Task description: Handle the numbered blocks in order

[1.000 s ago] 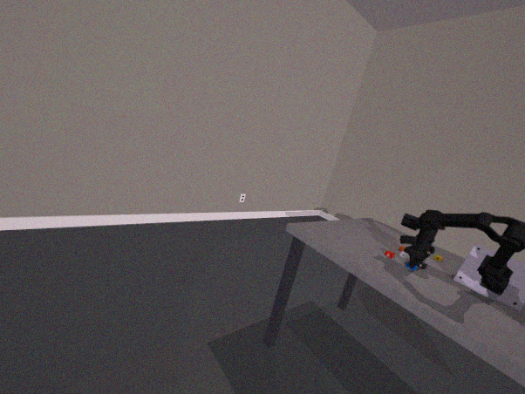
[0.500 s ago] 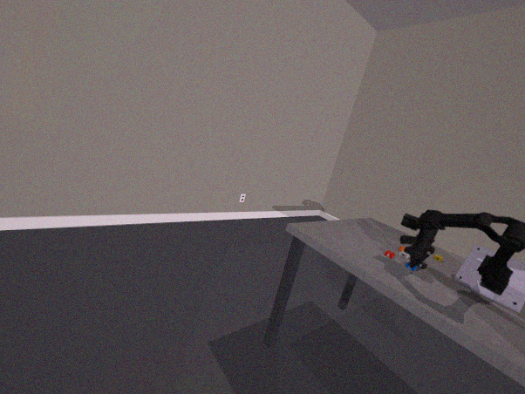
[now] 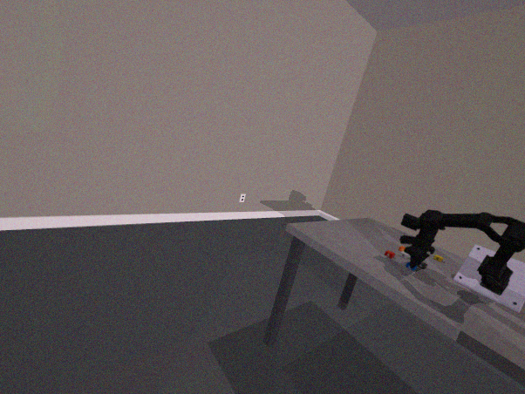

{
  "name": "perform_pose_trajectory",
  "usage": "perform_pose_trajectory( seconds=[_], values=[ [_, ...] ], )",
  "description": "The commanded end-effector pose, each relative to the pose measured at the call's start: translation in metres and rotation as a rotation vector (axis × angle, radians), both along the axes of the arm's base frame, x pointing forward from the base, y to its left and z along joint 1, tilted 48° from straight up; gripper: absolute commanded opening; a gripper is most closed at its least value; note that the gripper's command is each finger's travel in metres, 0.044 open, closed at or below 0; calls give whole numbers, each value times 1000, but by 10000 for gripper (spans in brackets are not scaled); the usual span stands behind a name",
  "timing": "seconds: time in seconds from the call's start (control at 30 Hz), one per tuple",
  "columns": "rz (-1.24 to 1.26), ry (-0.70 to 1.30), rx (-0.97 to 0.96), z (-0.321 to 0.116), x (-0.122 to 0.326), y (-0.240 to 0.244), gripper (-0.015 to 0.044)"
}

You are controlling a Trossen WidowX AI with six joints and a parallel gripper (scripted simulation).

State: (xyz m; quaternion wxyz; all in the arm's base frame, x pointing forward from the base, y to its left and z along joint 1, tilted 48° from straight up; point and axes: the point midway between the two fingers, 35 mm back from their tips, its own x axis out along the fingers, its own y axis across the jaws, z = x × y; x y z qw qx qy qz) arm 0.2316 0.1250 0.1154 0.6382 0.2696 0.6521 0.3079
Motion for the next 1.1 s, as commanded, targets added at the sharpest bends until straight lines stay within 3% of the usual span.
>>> perform_pose_trajectory(
  seconds=[0.0, 1.07],
  values=[
    [-2, 1, 3, 0, 0, 0, 120],
    [-2, 1, 2, 10, 1, -10, 120]
  ],
)
